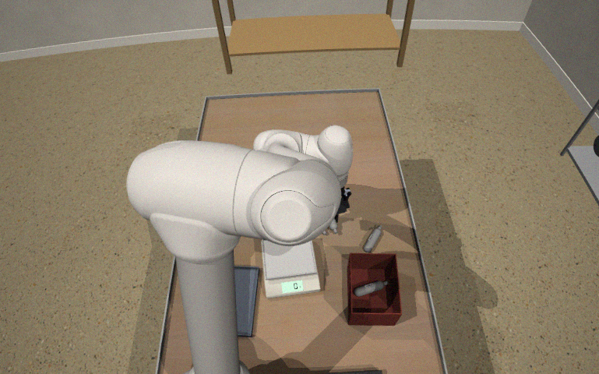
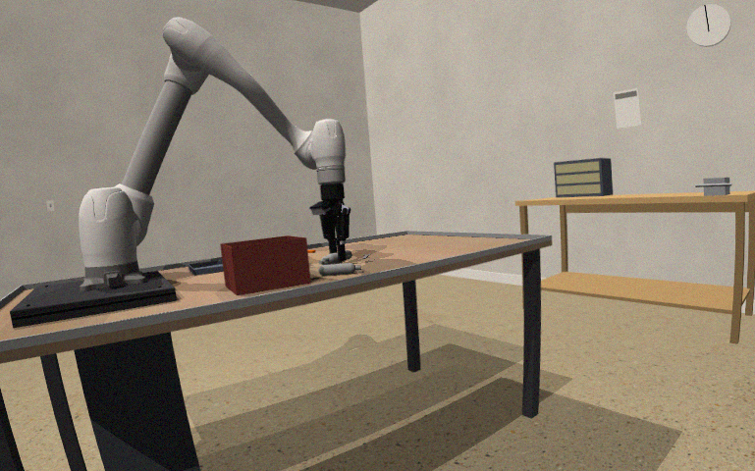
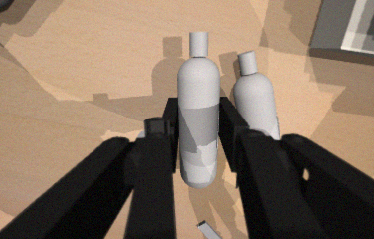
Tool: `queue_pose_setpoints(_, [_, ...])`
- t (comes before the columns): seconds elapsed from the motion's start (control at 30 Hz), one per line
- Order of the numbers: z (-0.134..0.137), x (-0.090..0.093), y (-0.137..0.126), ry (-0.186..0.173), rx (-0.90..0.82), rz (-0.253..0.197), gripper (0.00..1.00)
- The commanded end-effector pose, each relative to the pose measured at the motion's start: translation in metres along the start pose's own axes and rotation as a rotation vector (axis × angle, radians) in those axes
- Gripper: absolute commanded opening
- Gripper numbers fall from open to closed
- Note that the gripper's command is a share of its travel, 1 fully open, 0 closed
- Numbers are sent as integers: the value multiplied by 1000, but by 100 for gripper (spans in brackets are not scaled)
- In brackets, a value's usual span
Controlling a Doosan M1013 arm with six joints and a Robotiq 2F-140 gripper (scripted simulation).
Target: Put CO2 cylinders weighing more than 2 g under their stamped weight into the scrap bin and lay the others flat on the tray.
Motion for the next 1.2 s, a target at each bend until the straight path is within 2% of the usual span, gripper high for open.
queue_pose_setpoints(0.0, [0, -20, -1, 0, 0, -2, 10])
queue_pose_setpoints(0.17, [0, -68, -1, 0, 0, -2, 10])
queue_pose_setpoints(0.23, [0, -68, -1, 0, 0, -2, 10])
queue_pose_setpoints(0.43, [0, -129, 0, 0, 0, -2, 10])
queue_pose_setpoints(0.57, [0, -152, 0, 0, 0, -2, 10])
queue_pose_setpoints(0.67, [0, -158, 0, 0, 0, -2, 10])
queue_pose_setpoints(1.03, [0, -158, 0, 0, -1, -2, 10])
queue_pose_setpoints(1.17, [16, -160, 9, 0, -115, -2, 10])
Point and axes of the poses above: the point where the finger pads meet when closed, its own x axis out along the fingers, its own z axis across the jaws, y = z × x, the point moved 2 cm from there along -x, back along the fingers, and after that the axes turned 8 degrees about x, right-handed, at the moved point
